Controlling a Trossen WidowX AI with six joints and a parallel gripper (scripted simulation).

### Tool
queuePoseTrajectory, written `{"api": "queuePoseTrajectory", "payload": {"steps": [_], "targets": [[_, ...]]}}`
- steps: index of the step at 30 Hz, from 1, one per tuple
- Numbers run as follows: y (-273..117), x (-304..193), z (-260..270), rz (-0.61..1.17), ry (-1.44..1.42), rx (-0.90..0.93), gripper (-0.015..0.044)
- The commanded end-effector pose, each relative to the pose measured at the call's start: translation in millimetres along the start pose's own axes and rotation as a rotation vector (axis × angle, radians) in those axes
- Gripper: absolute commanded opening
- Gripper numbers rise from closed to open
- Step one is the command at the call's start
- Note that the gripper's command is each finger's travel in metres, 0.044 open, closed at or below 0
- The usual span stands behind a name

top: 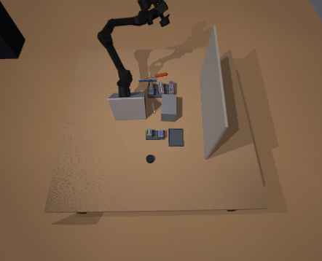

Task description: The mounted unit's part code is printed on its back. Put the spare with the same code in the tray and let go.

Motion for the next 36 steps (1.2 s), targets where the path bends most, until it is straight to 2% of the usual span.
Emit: {"api": "queuePoseTrajectory", "payload": {"steps": [1,9,16,22,27,31,36], "targets": [[8,16,-41,0.003,-0.077,-0.145,0.044],[9,51,-149,0.071,-0.226,-0.495,0.044],[-24,84,-249,0.211,-0.29,-0.799,0.044],[-77,106,-327,0.39,-0.264,-1.013,0.044],[-135,116,-380,0.56,-0.178,-1.123,0.044],[-188,117,-413,0.698,-0.064,-1.152,0.044],[-250,112,-440,0.828,0.106,-1.101,0.044]]}}
Point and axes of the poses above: the point midway between the two fingers, 35 mm back from their tips, its own y axis out along the fingers, its own z axis across the jaws, x = y × z, the point moved 4 cm from there along -y, back along the fingers, and after that the axes turned 2 degrees about -y, right-handed, at the moved point
